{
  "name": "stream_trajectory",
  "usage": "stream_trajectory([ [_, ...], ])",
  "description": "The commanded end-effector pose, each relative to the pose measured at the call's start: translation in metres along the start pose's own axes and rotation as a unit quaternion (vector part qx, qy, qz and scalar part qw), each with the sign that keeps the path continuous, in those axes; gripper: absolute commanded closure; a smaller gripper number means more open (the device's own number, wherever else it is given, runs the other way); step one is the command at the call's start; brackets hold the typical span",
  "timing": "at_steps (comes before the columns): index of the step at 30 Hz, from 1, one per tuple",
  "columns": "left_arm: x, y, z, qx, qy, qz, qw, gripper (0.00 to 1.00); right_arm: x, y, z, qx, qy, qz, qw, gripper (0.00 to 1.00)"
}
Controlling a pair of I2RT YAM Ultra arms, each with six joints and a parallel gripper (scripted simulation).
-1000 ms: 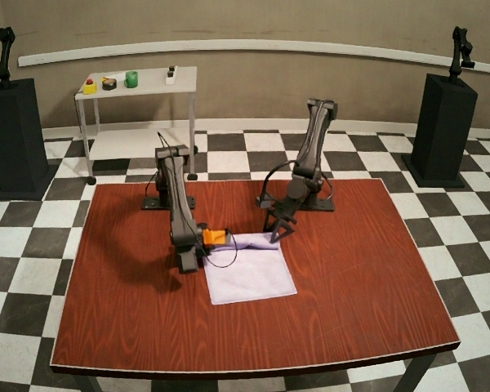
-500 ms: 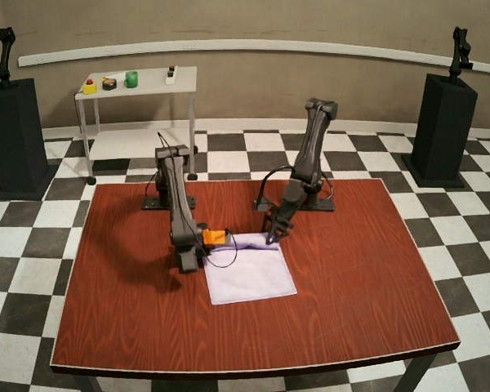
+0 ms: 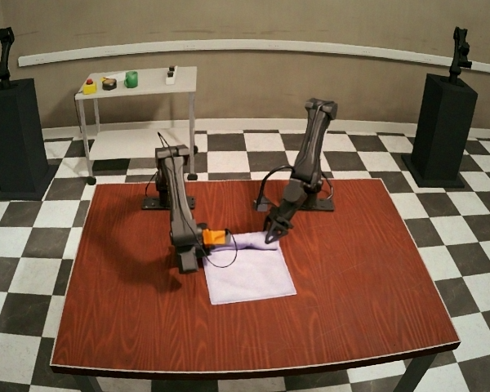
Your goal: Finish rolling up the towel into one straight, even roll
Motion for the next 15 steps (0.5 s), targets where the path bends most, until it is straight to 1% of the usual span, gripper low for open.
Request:
stream_trajectory([
  [1,0.0032,0.0019,0.0003,0.001,0.003,-0.007,1.0,0.56,0.0006,0.0021,-0.0062,-0.002,-0.007,0.008,1.0,0.78],
  [13,0.0032,0.0019,0.0003,0.001,0.003,-0.007,1.0,0.69,0.0006,0.0021,-0.0062,-0.002,-0.007,0.008,1.0,0.78],
  [15,0.0032,0.0019,0.0003,0.001,0.003,-0.007,1.0,0.69,0.0006,0.0021,-0.0062,-0.002,-0.007,0.008,1.0,0.78],
])
Point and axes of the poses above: on each arm, the point where the finger pads meet when closed, its own y axis out along the fingers, its own z axis across the jaws, x = y × z, the point moved 10 cm from there along -y, back along the fingers, and after that the axes turned 14 degrees about -y, right-handed, at the moved point
